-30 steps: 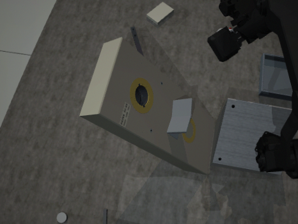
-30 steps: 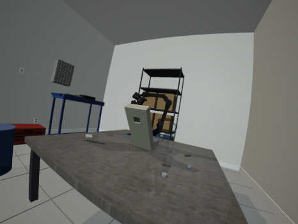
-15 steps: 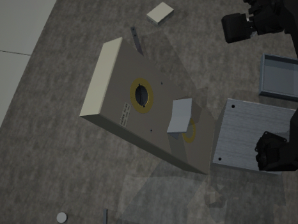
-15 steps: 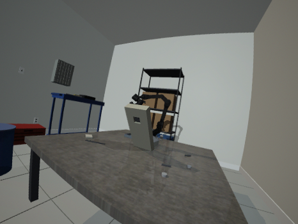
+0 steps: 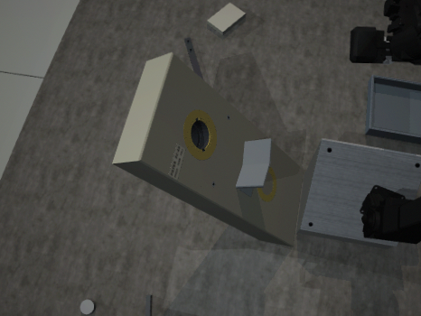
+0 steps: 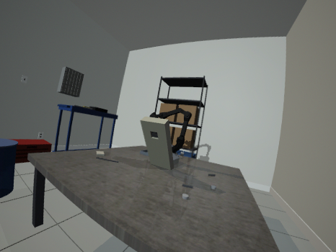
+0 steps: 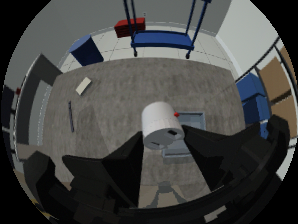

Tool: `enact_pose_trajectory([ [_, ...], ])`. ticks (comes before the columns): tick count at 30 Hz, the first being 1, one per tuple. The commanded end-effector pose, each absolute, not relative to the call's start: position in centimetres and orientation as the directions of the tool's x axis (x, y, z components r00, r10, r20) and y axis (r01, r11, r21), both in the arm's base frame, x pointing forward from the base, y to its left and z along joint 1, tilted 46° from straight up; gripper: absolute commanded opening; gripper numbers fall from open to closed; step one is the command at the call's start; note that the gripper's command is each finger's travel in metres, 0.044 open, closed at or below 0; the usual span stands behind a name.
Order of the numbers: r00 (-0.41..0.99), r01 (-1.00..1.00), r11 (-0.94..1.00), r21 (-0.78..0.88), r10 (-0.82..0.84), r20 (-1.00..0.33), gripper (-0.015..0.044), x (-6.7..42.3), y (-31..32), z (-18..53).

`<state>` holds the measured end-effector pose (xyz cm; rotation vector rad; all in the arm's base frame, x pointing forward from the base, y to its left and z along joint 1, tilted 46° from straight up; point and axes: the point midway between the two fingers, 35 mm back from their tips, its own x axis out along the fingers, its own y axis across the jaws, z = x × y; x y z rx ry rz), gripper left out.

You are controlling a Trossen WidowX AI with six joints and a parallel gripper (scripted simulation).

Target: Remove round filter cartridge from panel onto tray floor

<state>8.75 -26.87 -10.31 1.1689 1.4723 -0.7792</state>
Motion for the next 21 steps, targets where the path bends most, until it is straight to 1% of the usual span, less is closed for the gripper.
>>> enact_pose_trajectory([
  [1,-0.03,0.974,0.224,0.026,0.24,-0.97,0.0,5.2,-26.0,-12.5],
  [11,-0.158,0.987,0.047,-0.151,0.234,-0.959,0.0,-1.4,-22.5,-15.7],
  [21,-0.167,0.986,0.035,-0.163,0.235,-0.958,0.0,-1.9,-21.7,-16.5],
])
